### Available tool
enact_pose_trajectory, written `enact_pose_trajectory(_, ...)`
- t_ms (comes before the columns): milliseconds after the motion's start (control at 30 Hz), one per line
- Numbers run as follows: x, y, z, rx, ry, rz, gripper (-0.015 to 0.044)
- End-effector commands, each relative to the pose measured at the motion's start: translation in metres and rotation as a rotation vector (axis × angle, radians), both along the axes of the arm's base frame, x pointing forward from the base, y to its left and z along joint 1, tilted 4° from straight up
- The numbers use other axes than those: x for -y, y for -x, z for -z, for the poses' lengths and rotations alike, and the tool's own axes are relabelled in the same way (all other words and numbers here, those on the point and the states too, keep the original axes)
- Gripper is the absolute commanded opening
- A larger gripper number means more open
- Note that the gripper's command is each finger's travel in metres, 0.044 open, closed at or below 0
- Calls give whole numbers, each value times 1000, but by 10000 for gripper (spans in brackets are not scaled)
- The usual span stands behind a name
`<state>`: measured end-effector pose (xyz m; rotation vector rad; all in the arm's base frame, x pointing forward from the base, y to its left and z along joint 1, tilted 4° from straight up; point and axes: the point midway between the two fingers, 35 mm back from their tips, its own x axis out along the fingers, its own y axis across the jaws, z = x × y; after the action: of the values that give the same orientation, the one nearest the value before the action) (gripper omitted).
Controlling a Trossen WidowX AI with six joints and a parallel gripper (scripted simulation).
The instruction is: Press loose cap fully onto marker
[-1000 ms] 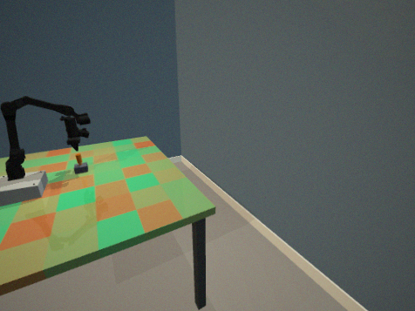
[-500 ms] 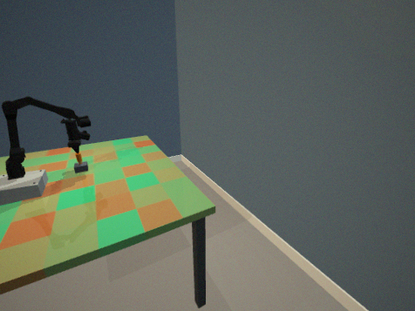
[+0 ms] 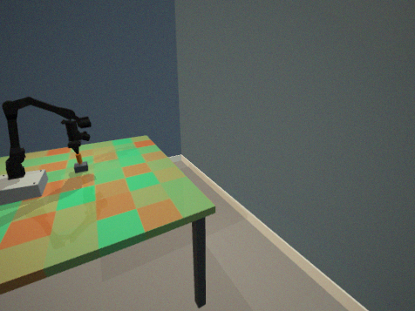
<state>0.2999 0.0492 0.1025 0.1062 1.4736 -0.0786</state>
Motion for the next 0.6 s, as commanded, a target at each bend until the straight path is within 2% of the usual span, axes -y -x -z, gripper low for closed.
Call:
enact_pose_trajectory(0,0,-2,-29,11,-2,0,0)
enact_pose_trajectory(133,1,5,-78,10,-2,0,0)
enact_pose_trajectory(267,1,7,-87,10,-2,0,0)
enact_pose_trajectory(567,1,7,-87,10,-2,0,236)
